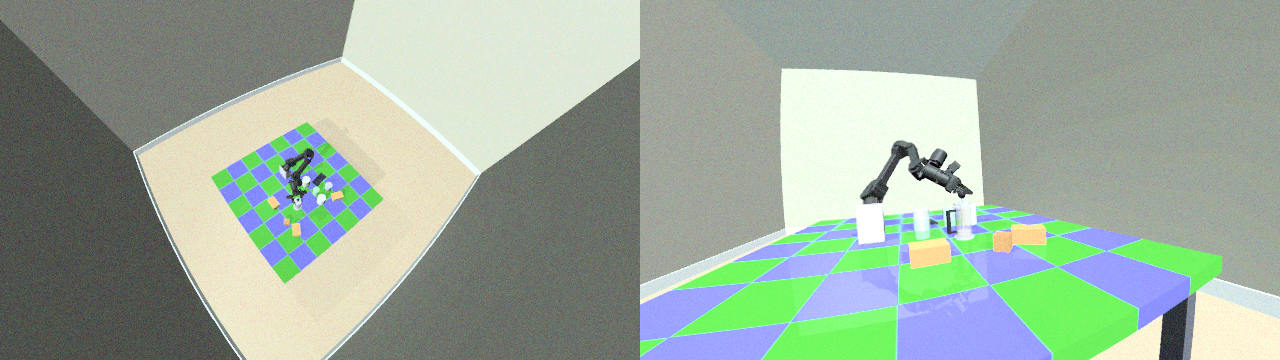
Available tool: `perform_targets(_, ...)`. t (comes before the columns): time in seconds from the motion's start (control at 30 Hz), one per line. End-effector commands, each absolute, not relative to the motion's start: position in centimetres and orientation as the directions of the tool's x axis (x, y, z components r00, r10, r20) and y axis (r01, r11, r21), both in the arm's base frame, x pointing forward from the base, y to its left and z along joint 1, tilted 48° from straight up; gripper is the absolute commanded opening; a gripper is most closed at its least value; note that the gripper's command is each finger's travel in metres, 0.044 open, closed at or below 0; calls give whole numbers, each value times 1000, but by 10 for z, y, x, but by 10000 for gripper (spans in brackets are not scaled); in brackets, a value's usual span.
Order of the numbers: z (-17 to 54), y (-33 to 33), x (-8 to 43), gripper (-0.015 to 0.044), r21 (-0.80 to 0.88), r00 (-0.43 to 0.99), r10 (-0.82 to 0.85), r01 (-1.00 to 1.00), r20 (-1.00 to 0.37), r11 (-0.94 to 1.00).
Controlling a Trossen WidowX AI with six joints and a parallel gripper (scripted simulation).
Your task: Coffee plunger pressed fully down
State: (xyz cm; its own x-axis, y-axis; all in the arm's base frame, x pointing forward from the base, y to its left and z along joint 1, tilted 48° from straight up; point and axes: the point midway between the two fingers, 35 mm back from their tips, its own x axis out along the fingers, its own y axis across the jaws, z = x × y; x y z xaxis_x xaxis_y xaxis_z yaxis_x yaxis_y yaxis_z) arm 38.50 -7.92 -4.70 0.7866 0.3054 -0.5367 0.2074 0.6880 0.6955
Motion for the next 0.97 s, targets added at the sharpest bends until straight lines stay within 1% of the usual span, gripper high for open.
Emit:
perform_targets(0.0,-47,-79,385,381,694,786,303,209,-538,689)
perform_targets(0.07,-47,-79,385,434,694,786,303,209,-538,689)
perform_targets(0.1,-47,-79,385,440,694,786,303,209,-538,689)
perform_targets(0.27,-38,-88,383,440,692,783,304,210,-542,690)
perform_targets(0.5,16,-129,362,440,695,778,313,211,-545,687)
perform_targets(0.93,16,-130,361,440,696,778,313,210,-544,687)
